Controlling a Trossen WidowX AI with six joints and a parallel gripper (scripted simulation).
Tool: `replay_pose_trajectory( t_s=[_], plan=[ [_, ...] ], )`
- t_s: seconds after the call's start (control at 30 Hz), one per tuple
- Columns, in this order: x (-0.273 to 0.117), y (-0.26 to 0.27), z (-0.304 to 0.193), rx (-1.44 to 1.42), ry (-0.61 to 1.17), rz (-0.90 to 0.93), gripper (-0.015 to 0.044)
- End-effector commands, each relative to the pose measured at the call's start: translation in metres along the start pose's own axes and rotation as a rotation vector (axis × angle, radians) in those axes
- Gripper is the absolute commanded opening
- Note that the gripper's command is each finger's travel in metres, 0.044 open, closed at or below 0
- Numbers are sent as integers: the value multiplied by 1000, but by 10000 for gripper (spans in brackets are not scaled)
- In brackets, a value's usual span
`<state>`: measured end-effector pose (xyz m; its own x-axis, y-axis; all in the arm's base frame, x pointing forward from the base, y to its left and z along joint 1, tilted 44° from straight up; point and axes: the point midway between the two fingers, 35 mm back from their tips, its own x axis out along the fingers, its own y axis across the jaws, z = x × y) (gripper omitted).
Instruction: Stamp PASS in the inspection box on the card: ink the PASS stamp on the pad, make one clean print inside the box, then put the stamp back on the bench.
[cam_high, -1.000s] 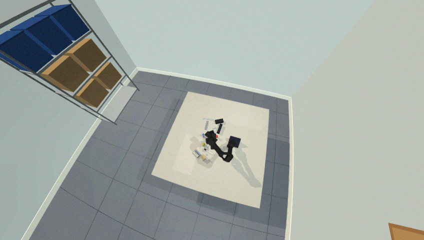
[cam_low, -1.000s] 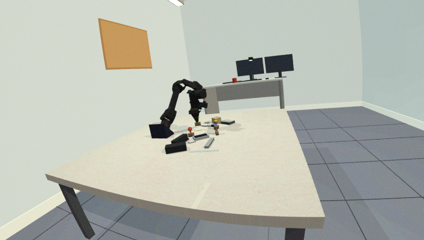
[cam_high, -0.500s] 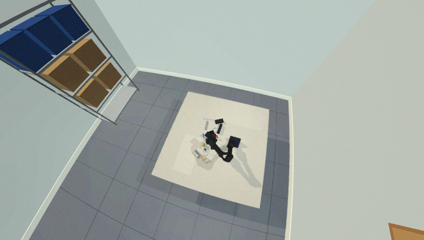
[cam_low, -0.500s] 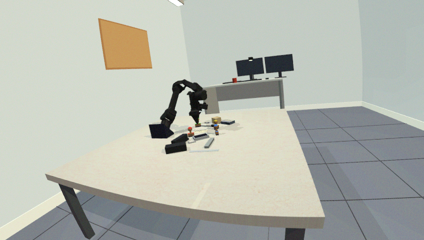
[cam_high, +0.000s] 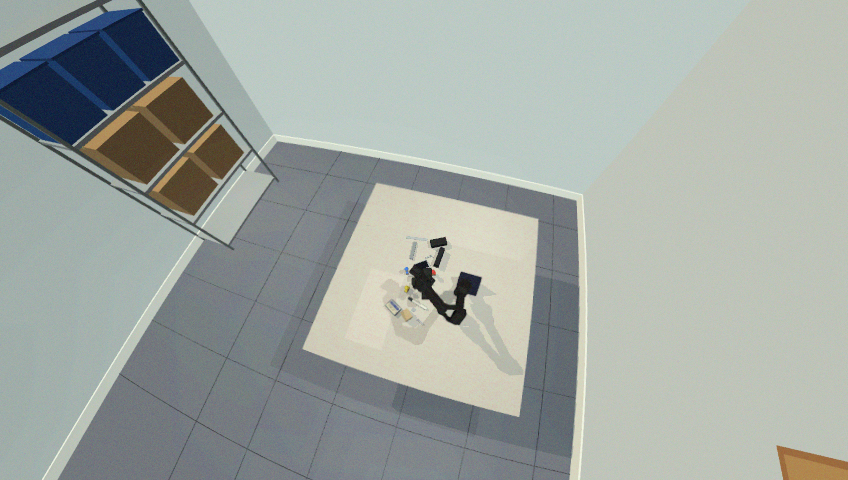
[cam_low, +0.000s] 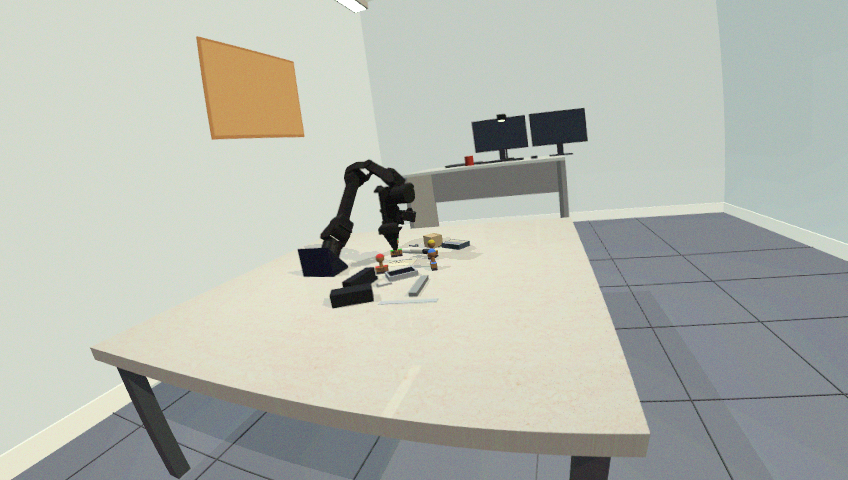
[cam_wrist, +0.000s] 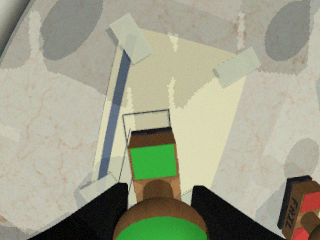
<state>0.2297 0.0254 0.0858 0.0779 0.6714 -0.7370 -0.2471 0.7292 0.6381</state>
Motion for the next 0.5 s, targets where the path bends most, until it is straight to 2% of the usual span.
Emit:
replay_pose_trajectory(
  t_s=[0.0, 0.47],
  plan=[
    [3, 1, 0, 4, -1, 4, 0],
    [13, 2, -1, 4, -3, 5, 0]
  ],
)
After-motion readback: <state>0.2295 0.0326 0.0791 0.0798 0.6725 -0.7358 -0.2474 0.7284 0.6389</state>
